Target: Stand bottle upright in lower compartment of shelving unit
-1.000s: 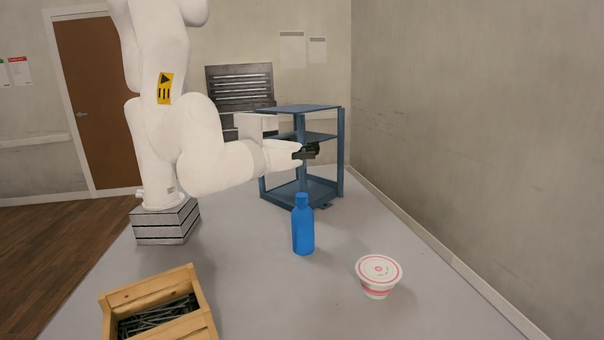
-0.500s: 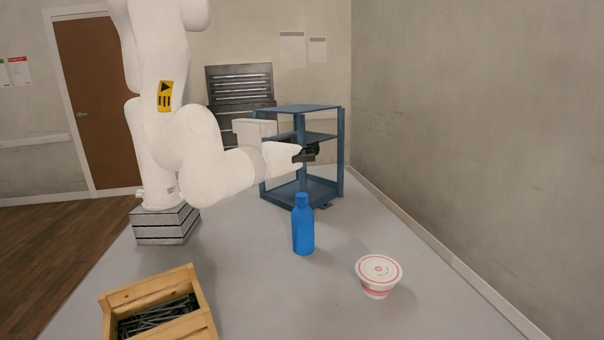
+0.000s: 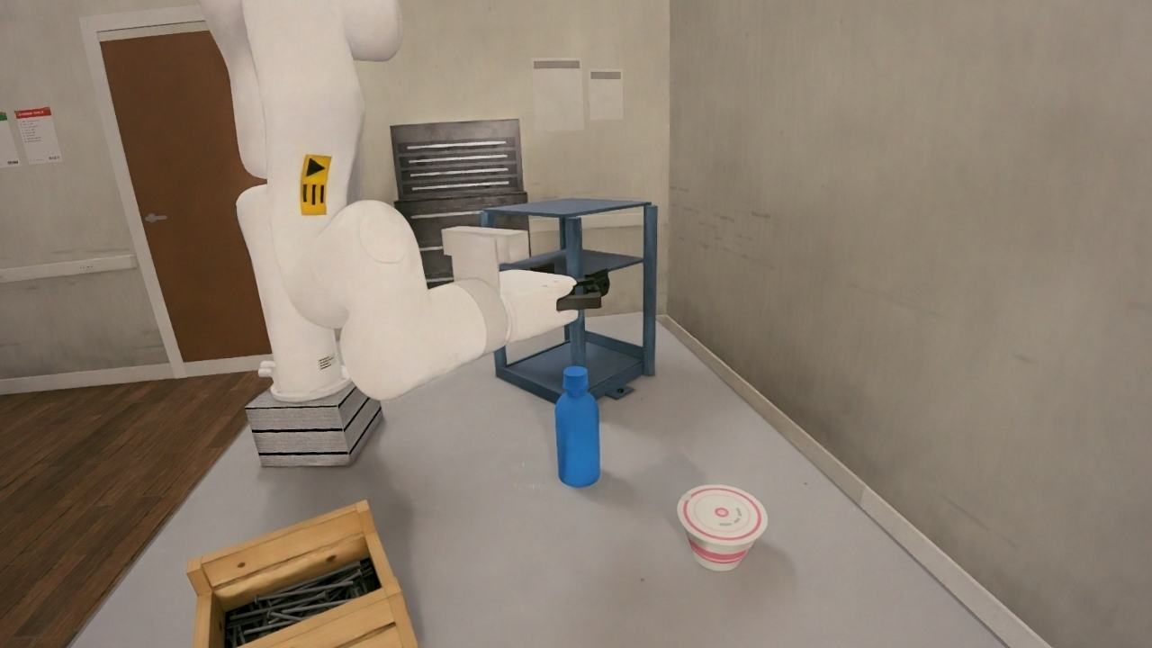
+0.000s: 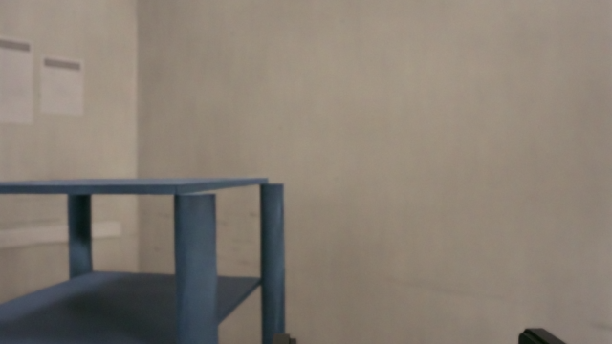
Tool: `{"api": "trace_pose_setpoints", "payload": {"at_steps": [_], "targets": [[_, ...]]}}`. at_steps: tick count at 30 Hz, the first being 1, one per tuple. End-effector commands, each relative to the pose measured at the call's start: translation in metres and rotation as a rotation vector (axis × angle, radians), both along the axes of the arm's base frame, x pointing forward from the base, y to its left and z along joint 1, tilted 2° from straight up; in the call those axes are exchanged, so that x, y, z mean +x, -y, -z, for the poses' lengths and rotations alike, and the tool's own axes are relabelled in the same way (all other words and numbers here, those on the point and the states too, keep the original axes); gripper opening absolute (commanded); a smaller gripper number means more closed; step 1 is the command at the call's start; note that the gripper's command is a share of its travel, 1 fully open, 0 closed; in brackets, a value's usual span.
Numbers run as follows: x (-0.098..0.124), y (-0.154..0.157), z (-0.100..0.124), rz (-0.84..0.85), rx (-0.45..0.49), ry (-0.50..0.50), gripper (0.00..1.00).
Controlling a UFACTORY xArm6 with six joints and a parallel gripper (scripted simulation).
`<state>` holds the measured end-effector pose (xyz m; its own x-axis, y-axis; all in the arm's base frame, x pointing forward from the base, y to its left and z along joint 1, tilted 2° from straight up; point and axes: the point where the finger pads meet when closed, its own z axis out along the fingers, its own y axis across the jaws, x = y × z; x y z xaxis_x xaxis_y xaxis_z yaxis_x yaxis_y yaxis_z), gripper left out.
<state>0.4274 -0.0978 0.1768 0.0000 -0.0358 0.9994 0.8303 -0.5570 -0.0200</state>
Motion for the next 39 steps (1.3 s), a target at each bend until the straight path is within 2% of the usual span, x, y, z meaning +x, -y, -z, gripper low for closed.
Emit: {"api": "trace_pose_setpoints", "payload": {"at_steps": [1, 17, 30, 39], "targets": [[0.000, 0.001, -0.001, -0.001, -0.002, 0.002, 0.83], [0.001, 0.000, 0.007, -0.011, -0.002, -0.001, 0.83], [0.001, -0.001, 0.026, -0.011, -0.002, -0.001, 0.83], [0.001, -0.001, 0.047, -0.011, -0.002, -0.001, 0.83]]}}
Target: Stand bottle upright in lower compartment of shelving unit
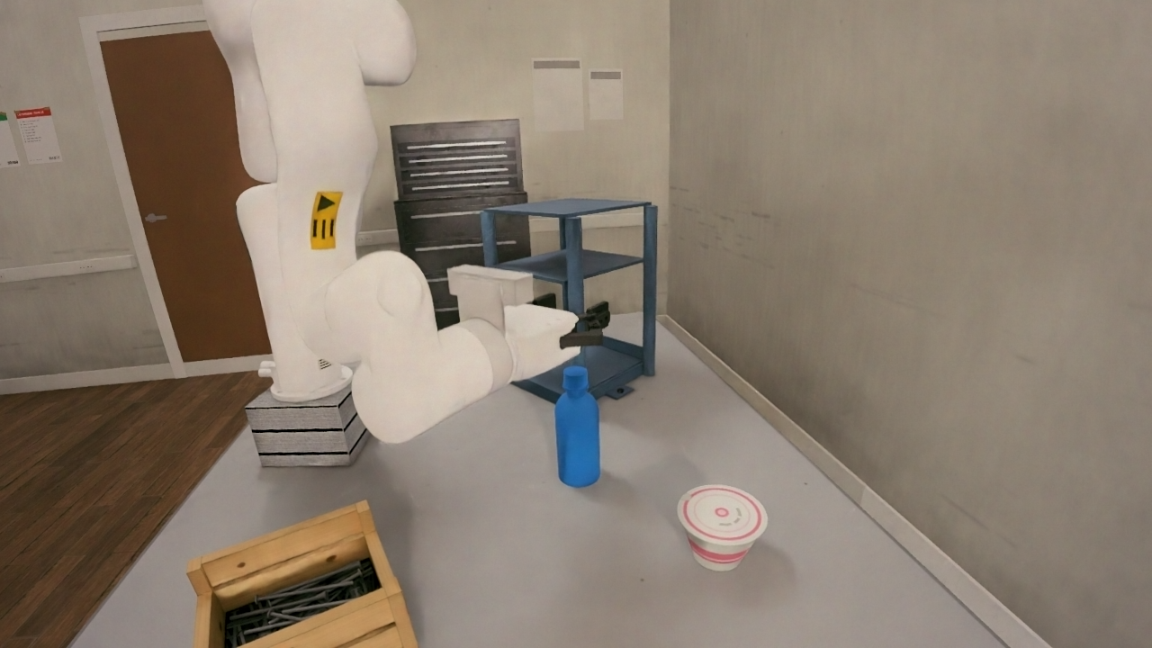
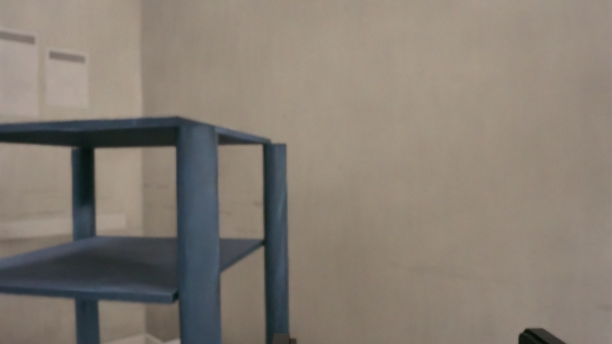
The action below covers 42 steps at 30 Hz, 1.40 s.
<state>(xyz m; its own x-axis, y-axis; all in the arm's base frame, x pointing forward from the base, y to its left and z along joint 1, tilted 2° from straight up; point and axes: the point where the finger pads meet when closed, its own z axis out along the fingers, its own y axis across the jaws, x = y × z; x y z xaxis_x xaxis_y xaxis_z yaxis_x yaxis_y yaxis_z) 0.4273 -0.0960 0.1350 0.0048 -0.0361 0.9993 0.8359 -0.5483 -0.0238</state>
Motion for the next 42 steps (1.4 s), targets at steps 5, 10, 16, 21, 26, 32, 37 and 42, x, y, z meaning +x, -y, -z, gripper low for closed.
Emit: {"api": "trace_pose_setpoints", "payload": {"at_steps": [5, 10, 16, 21, 26, 32, 37, 42], "targets": [[0.001, 0.000, 0.020, 0.000, -0.002, 0.003, 0.83], [0.001, -0.001, 0.029, 0.000, -0.002, 0.003, 0.83], [0.001, -0.001, 0.047, 0.000, -0.002, 0.003, 0.83], [0.001, -0.002, 0.062, 0.000, -0.002, 0.003, 0.83], [0.001, -0.002, 0.071, 0.000, -0.002, 0.003, 0.83], [0.001, -0.003, 0.089, 0.000, -0.002, 0.003, 0.83], [0.001, -0.004, 0.103, 0.000, -0.002, 0.003, 0.83], [0.001, -0.004, 0.111, 0.000, -0.002, 0.003, 0.83]]}}
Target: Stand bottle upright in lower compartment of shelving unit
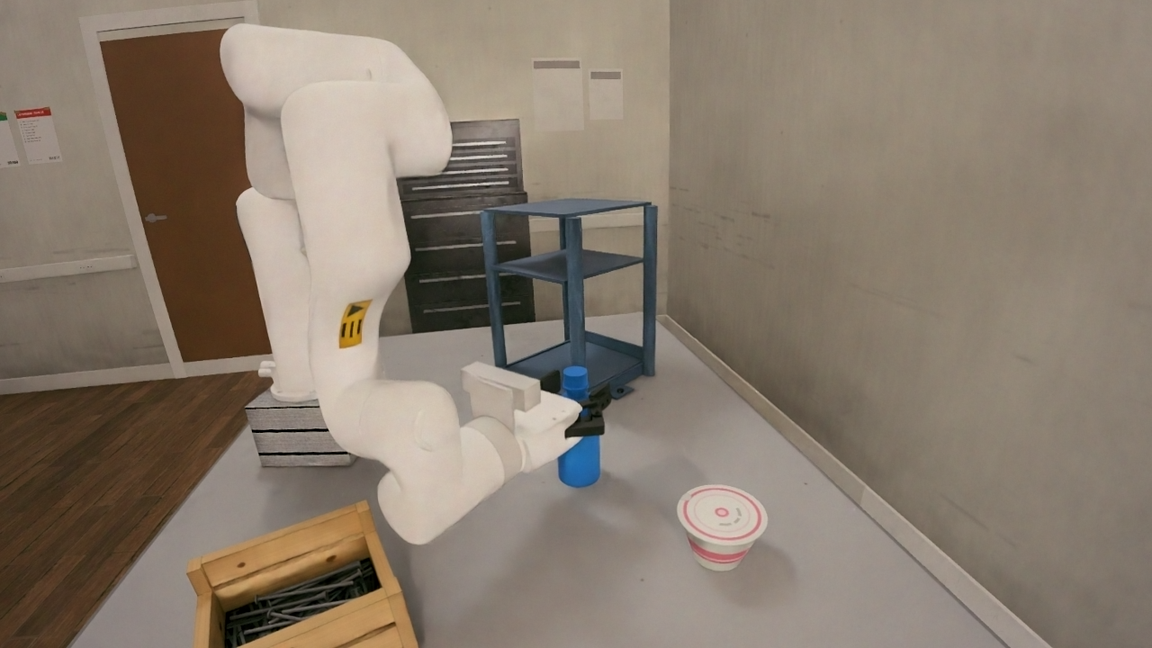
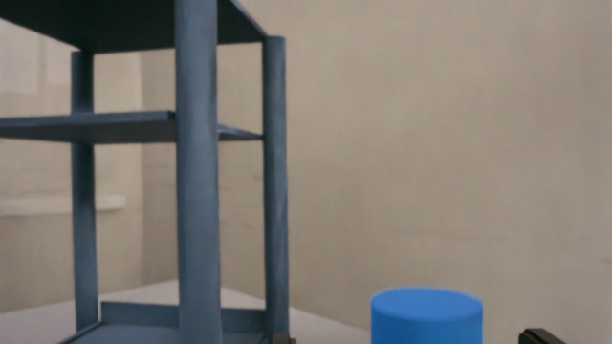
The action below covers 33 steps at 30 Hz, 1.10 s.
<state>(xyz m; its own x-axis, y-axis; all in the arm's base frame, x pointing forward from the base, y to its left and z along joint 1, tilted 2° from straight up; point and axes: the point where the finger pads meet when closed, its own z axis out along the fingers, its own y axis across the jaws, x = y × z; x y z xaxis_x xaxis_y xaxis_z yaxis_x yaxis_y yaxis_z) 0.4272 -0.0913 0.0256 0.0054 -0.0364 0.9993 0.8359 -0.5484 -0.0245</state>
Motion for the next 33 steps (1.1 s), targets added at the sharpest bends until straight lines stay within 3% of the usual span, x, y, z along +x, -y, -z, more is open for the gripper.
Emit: {"api": "trace_pose_setpoints", "payload": {"at_steps": [1, 15, 33], "targets": [[0.001, 0.001, 0.004, 0.000, -0.002, 0.004, 0.83], [0.001, 0.000, 0.030, 0.000, -0.002, 0.004, 0.83], [0.001, -0.001, 0.043, 0.000, -0.002, 0.004, 0.83]]}}
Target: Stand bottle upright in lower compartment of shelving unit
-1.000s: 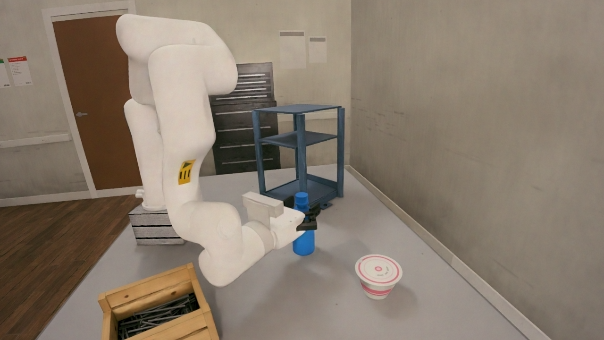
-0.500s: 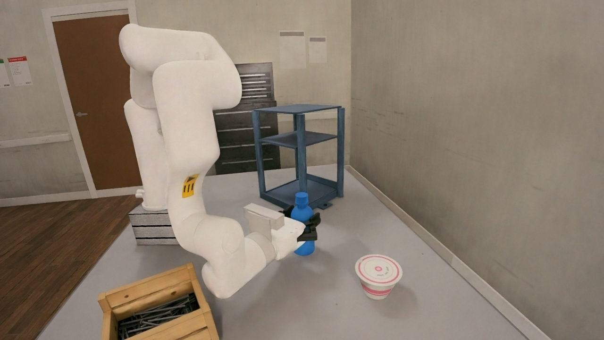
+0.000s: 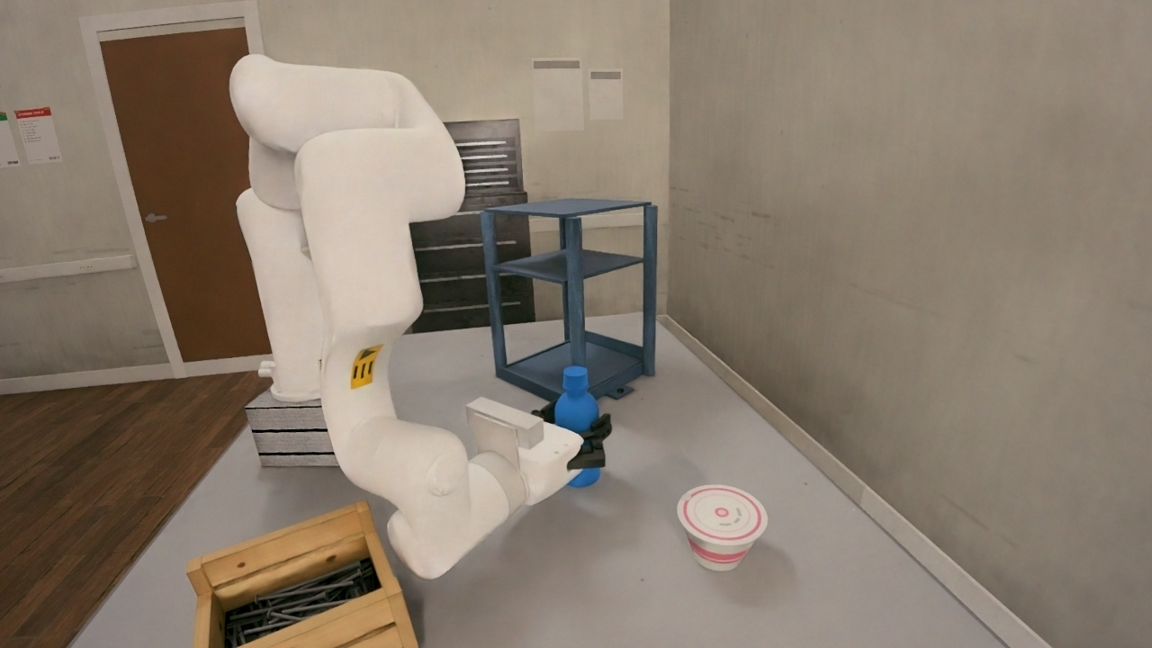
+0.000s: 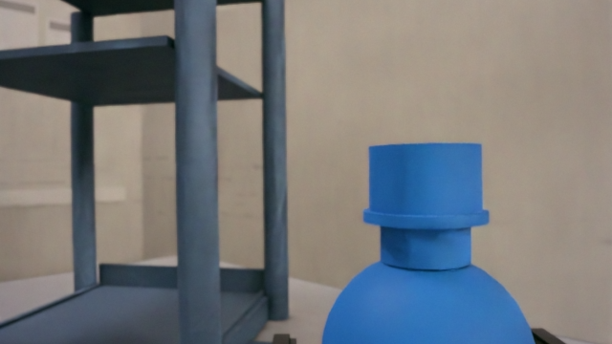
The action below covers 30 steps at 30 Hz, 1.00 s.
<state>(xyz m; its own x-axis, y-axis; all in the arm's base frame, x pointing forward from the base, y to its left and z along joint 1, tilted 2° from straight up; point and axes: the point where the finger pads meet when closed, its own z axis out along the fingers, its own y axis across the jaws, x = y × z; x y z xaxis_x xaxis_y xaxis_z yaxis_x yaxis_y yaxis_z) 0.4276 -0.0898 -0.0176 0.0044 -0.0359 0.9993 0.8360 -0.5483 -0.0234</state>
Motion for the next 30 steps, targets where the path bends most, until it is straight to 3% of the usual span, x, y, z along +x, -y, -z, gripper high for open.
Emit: {"api": "trace_pose_setpoints", "payload": {"at_steps": [1, 23, 24, 30], "targets": [[0.0007, 0.0007, -0.0003, 0.000, -0.002, 0.003, 0.83], [0.0007, 0.0006, 0.0010, 0.000, -0.002, 0.003, 0.83], [0.0007, 0.0006, 0.0010, 0.000, -0.002, 0.003, 0.00], [0.0007, 0.0006, 0.0010, 0.000, -0.002, 0.003, 0.00]]}}
